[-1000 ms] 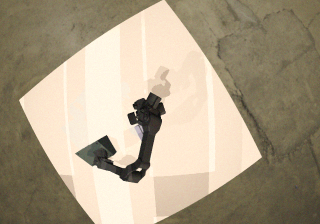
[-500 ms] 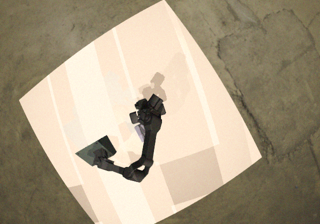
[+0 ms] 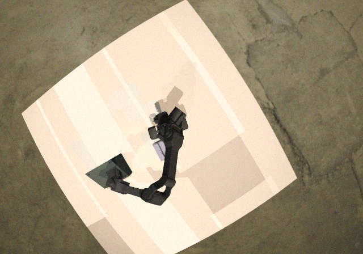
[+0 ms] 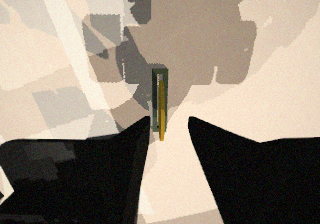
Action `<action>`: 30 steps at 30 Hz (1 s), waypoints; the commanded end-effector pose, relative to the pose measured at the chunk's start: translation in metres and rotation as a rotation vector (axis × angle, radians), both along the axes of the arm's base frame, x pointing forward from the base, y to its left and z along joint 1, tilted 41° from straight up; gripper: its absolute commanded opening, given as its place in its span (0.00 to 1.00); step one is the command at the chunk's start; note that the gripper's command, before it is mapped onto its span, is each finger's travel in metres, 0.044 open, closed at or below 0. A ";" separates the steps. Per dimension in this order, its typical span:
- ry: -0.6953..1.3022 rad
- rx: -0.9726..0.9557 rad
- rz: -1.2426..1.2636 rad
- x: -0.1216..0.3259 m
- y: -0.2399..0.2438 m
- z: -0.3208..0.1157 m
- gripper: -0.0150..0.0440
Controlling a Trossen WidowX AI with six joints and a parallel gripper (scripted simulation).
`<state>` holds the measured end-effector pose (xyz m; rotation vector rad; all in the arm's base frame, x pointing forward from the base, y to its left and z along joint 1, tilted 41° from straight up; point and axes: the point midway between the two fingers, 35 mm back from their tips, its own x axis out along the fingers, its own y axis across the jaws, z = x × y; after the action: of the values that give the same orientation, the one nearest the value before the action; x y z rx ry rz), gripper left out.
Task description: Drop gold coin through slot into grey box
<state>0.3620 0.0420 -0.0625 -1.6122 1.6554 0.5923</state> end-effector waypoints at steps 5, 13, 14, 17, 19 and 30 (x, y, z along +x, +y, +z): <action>0.014 -0.009 0.003 -0.002 -0.010 -0.013 0.53; 0.014 -0.010 0.003 -0.002 -0.019 -0.023 0.53; 0.014 -0.010 0.003 -0.002 -0.020 -0.024 0.53; 0.014 -0.010 0.003 -0.002 -0.024 -0.028 0.53; 0.014 -0.011 0.003 -0.002 -0.026 -0.030 0.53; 0.014 -0.012 0.003 -0.002 -0.035 -0.040 0.48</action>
<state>0.3628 0.0096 -0.0983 -1.6142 1.6600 0.5895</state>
